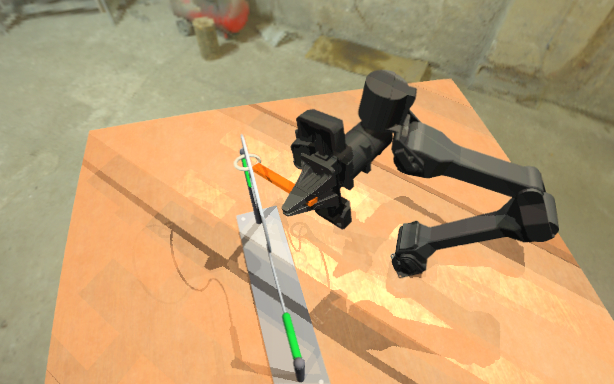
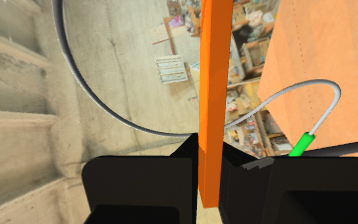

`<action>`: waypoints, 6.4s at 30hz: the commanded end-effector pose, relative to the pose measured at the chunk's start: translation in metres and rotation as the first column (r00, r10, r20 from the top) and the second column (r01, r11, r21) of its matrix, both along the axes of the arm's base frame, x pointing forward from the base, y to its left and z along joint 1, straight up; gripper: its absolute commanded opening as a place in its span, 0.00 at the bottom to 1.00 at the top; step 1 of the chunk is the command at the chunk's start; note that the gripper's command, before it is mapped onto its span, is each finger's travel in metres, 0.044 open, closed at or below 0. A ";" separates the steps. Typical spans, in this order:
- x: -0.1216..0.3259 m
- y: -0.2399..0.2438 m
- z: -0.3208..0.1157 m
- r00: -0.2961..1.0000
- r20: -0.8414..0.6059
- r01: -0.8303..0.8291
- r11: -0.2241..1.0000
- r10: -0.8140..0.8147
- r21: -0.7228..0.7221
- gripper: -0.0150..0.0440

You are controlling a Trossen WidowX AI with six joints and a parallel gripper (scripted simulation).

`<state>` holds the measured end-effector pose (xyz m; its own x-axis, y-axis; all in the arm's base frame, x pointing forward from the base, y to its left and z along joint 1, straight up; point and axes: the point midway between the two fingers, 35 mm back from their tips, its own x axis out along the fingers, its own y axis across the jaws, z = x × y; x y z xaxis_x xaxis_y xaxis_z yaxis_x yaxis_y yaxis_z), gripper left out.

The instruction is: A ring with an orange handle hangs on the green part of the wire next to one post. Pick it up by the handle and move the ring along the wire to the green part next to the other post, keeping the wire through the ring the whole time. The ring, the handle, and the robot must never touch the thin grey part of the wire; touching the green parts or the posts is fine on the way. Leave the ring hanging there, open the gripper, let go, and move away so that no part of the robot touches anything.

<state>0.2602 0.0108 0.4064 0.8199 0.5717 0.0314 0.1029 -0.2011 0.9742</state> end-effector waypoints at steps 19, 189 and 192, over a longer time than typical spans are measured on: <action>-0.001 0.002 -0.003 1.000 0.013 -0.006 0.973 0.009 -0.232 0.00; 0.003 -0.036 -0.031 0.990 0.089 0.135 -0.592 0.107 -0.795 0.00; 0.003 -0.037 -0.030 0.990 0.088 0.138 -0.621 0.109 -0.771 0.00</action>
<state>0.2638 -0.0245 0.3759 0.8877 -0.2204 -0.4043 0.0415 0.9127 -0.4064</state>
